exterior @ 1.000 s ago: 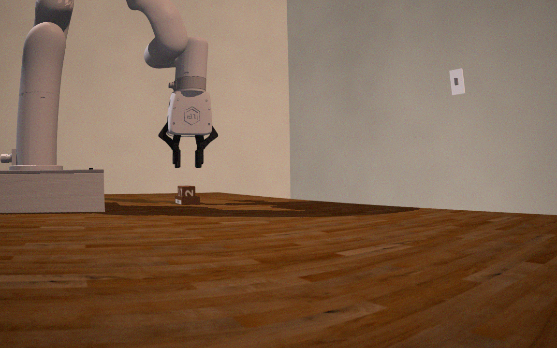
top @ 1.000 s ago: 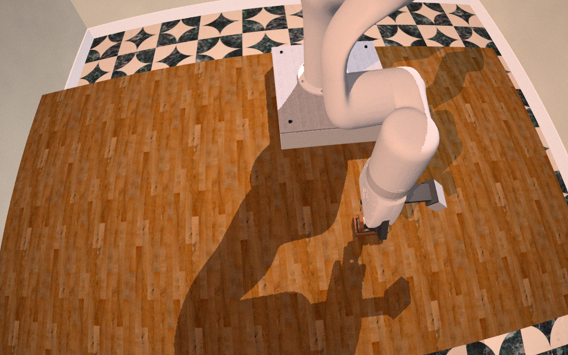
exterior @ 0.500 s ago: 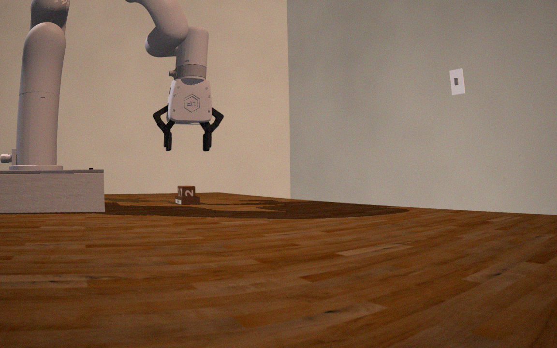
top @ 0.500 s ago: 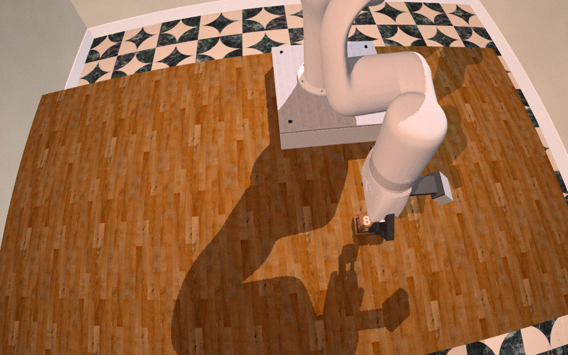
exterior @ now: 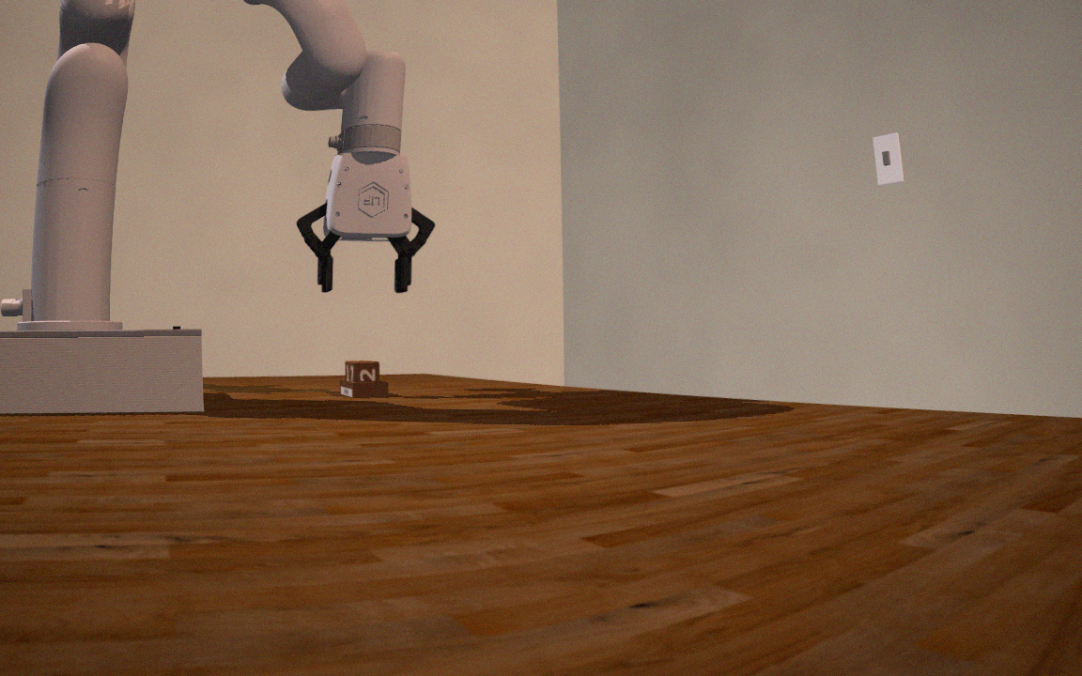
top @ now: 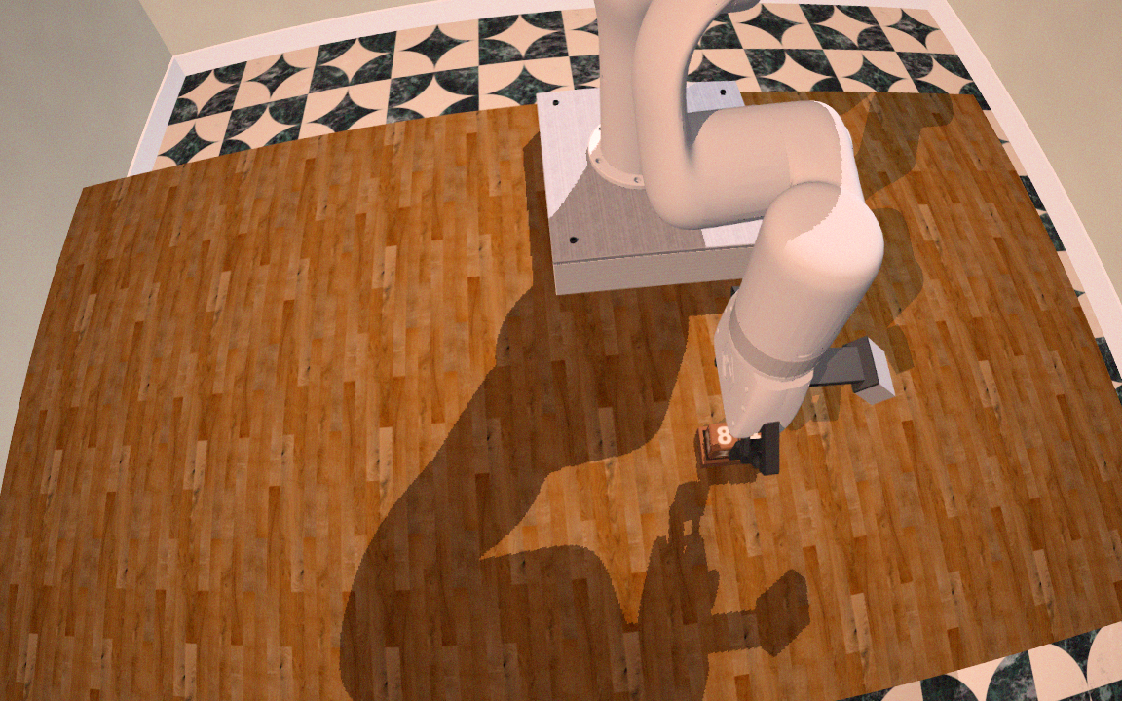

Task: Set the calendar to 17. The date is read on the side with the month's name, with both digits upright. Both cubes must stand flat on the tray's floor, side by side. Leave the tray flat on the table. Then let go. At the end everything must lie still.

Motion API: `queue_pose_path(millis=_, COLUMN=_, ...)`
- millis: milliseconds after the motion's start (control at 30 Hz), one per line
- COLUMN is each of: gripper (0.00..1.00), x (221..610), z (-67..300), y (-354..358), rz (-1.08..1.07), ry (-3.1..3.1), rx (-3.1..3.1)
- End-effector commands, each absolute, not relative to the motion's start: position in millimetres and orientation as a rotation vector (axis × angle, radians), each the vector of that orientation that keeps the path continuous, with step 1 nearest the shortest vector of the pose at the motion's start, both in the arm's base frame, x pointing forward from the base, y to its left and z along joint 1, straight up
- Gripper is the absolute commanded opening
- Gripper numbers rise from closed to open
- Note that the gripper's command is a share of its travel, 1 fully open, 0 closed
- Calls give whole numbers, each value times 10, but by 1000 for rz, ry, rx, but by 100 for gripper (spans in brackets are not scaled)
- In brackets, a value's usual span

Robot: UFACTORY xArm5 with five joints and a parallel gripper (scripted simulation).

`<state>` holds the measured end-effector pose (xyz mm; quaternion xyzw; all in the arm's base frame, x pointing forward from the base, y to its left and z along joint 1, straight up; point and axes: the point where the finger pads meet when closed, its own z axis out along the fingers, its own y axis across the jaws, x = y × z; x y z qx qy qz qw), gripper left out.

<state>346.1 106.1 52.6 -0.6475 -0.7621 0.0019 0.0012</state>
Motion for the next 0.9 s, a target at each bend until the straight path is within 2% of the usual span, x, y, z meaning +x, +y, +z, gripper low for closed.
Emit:
queue_pose_path(millis=0, gripper=100, x=3473, z=538, y=1065, rz=2, ry=-2394, rx=-2034)
queue_pose_path(millis=200, gripper=100, x=3473, z=620, y=1066, rz=2, ry=-2394, rx=-2034)
queue_pose_path(millis=867, gripper=100, x=3472, z=1219, y=1070, rz=2, ry=-2394, rx=-2034)
